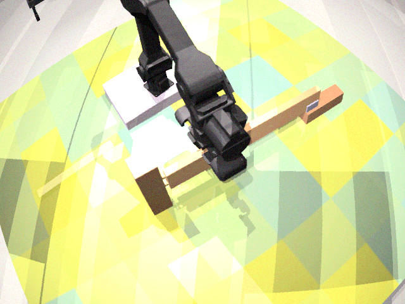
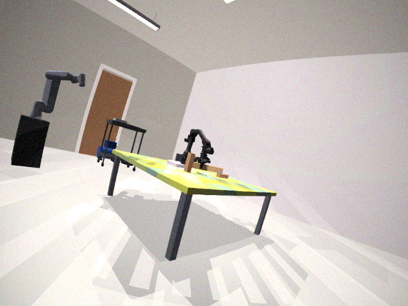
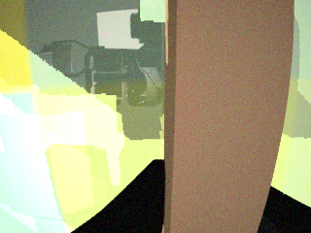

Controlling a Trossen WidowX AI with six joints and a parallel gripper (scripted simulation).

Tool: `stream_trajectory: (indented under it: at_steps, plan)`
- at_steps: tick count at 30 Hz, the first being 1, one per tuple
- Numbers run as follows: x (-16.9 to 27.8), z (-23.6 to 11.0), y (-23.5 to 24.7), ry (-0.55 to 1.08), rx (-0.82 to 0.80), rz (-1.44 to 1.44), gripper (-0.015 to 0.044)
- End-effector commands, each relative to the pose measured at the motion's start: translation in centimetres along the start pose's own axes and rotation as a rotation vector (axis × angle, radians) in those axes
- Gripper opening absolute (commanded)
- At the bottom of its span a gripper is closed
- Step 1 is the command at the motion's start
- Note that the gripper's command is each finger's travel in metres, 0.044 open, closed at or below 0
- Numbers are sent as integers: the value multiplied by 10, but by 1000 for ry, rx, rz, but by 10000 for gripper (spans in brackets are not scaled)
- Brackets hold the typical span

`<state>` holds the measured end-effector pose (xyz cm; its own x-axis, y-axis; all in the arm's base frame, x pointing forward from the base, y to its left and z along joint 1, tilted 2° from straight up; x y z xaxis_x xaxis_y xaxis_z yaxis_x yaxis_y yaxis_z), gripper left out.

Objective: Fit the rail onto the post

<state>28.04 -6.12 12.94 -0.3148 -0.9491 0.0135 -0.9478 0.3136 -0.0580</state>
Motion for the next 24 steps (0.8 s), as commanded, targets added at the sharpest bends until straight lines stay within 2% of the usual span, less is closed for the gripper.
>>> stream_trajectory:
  at_steps: [1,24]
  plan:
    - [2,-2,0,5,2,3,0]
    - [-4,-1,0,5,2,3,0]
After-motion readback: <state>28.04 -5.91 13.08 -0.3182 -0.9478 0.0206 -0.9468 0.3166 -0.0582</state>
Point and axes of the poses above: the point midway between the two fingers, 35 mm back from their tips, its own z axis out along the fingers, its own y axis across the jaws, x = y × z, the point moved 6 cm from there along -z, back along the fingers, and after that the axes turned 7 degrees about z, right-handed, at the moved point
